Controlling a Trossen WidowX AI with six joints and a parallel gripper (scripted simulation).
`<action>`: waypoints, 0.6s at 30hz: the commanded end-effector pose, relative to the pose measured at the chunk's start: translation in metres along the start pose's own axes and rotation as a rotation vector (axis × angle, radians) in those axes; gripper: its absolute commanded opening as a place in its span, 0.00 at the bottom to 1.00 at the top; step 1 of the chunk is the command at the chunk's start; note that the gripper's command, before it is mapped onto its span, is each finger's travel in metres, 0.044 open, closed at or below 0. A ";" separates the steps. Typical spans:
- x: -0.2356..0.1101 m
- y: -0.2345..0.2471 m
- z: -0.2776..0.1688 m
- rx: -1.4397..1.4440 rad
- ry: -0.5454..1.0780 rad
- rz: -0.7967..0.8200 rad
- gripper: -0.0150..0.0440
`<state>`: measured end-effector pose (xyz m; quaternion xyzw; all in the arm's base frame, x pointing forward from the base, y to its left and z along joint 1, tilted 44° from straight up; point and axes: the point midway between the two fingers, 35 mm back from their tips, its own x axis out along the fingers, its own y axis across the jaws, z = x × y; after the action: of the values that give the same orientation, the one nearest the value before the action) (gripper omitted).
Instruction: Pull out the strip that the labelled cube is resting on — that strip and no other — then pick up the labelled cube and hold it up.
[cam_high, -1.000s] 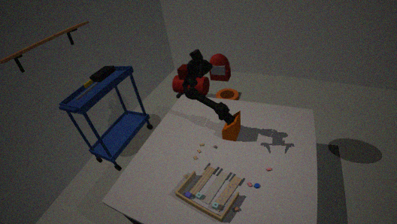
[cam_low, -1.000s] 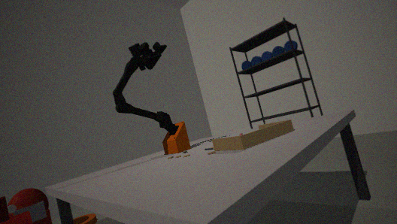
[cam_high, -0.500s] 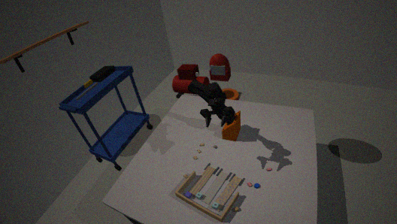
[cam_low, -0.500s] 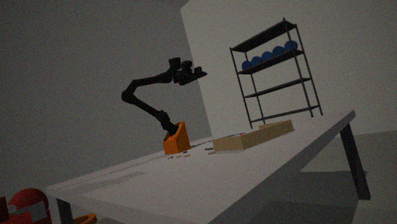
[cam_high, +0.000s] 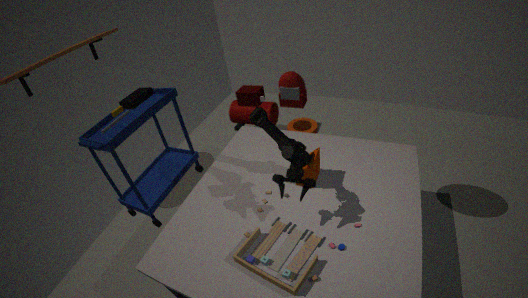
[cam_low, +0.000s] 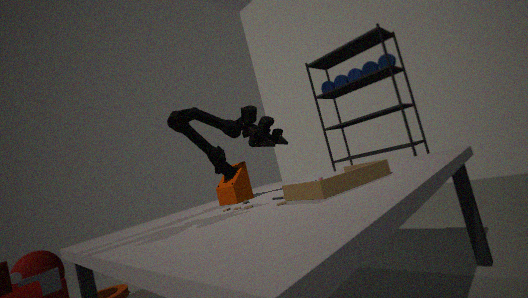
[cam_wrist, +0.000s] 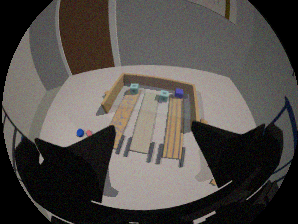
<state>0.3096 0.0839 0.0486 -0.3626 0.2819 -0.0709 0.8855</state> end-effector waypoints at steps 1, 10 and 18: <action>0.001 0.000 -0.002 -0.007 0.002 0.003 0.93; 0.002 0.001 -0.001 -0.006 0.006 0.005 0.89; 0.047 0.036 0.017 0.068 0.219 0.049 0.53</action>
<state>0.3428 0.0999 0.0240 -0.3314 0.3534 -0.0868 0.8705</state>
